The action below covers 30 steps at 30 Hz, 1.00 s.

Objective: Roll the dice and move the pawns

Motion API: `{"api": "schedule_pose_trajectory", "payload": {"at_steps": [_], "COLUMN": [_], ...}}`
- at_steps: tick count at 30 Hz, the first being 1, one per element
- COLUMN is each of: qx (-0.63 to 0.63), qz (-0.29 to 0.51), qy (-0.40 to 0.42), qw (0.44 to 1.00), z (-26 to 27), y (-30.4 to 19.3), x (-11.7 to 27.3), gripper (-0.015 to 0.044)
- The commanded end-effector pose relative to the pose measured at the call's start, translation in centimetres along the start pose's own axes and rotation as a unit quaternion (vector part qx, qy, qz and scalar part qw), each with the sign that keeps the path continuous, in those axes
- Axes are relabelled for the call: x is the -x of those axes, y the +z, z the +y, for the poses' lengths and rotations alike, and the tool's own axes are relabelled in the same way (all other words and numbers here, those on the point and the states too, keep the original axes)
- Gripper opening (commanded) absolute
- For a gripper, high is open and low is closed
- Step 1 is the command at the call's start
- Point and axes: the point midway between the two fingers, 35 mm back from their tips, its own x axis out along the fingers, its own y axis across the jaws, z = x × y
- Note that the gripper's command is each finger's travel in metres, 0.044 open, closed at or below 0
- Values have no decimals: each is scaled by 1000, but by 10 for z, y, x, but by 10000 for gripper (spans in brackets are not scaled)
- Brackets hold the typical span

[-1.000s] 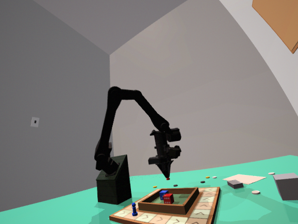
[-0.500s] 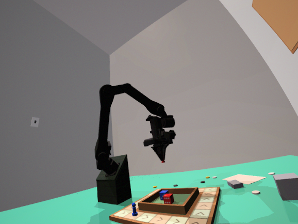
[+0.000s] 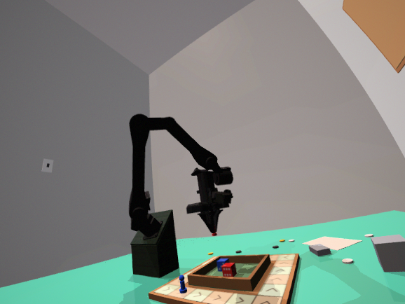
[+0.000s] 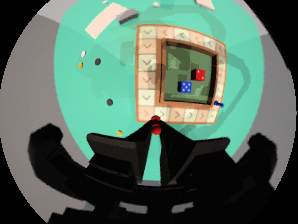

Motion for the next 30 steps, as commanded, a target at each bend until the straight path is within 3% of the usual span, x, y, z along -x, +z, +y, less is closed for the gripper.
{"api": "schedule_pose_trajectory", "payload": {"at_steps": [1, 21, 30], "qx": [1, 1, 1], "qz": [-3, -3, -3], "qy": [0, -3, -3], "qw": [1000, 1000, 1000], "z": [-8, -24, -24], "y": [-6, -22, -22], "x": [-11, -66, -72], "gripper": [0, 0, 0]}}
